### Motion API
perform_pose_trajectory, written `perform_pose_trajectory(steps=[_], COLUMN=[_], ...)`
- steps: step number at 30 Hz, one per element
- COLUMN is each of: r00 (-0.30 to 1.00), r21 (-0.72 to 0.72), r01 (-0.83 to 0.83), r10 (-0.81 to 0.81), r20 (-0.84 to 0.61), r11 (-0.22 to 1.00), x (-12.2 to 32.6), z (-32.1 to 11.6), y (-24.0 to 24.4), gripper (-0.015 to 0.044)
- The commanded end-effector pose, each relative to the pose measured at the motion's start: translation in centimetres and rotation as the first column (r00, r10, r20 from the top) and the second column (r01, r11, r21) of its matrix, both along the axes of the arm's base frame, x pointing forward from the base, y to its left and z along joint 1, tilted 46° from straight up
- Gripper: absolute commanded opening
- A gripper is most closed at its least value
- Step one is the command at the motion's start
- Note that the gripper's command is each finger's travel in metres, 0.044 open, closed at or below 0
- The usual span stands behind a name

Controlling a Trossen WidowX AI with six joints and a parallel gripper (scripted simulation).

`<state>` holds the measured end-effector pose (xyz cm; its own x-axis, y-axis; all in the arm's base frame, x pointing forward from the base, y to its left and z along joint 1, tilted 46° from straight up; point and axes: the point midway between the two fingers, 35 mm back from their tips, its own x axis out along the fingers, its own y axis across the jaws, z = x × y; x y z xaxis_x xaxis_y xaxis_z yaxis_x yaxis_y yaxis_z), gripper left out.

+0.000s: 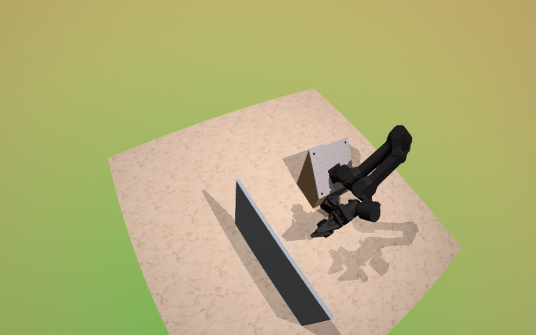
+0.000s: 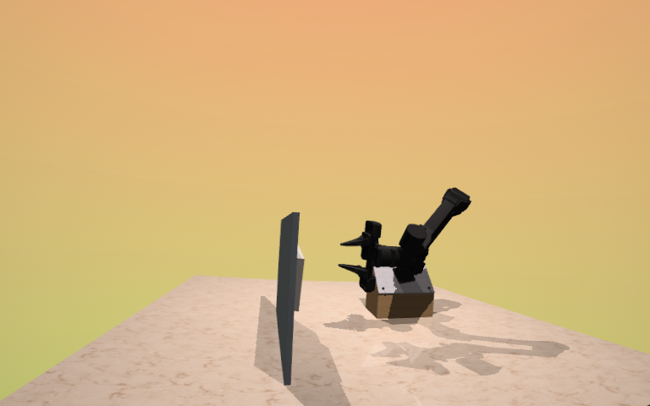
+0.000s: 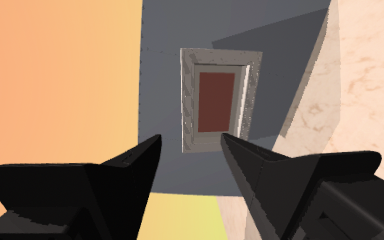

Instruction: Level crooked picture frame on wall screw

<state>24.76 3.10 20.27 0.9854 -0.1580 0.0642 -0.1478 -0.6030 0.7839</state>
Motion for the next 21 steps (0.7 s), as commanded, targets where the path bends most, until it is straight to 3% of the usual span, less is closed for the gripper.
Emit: perform_pose_trajectory(steps=[1,12,21], r00=[1.000,1.000,1.000], r21=[-0.006,-0.009,-0.009], r01=[0.000,0.000,0.000], r10=[0.000,0.000,0.000], r20=[-0.003,0.000,0.000], r11=[1.000,1.000,1.000], x=[0.8,7.7,7.8], z=[0.3,0.5,0.5], y=[0.0,-1.2,-1.2], gripper=[0.0260,0.0260,0.0260])
